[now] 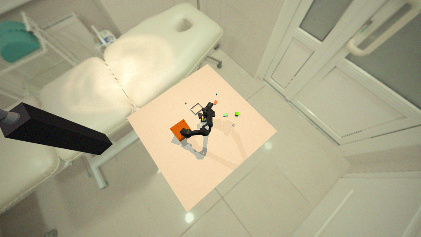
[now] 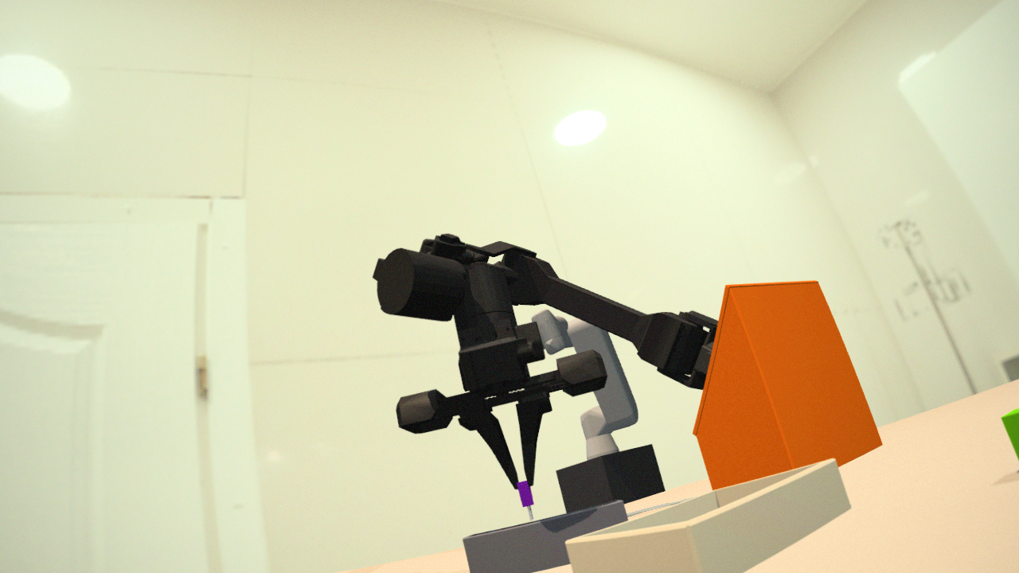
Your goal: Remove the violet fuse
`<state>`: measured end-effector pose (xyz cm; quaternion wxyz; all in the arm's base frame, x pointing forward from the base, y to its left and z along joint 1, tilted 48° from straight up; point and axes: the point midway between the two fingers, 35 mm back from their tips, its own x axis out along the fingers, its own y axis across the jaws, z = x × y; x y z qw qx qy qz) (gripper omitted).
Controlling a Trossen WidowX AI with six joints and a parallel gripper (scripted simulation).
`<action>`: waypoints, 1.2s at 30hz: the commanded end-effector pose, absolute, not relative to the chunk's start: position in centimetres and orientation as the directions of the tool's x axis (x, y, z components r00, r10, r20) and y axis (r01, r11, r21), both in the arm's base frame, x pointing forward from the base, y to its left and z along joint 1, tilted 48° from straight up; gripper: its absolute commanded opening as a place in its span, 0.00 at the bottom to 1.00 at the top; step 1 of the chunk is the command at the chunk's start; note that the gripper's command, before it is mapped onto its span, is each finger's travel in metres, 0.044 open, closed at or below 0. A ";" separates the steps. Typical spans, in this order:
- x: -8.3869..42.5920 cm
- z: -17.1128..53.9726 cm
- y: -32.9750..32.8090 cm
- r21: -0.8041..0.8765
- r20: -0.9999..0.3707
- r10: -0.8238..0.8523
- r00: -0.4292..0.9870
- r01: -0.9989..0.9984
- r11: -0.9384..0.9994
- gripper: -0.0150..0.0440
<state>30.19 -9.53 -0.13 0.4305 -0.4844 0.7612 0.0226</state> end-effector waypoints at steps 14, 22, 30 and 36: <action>30.6 1.4 -7.8 -0.383 -0.680 -0.716 -0.159 -0.756 0.531 0.25; 31.9 -1.0 -5.4 -0.380 -0.688 -0.709 -0.154 -0.756 0.533 0.25; 33.0 -4.1 -2.2 -0.378 -0.694 -0.704 -0.151 -0.756 0.534 0.25; 33.4 -6.6 0.2 -0.377 -0.695 -0.703 -0.151 -0.756 0.535 0.25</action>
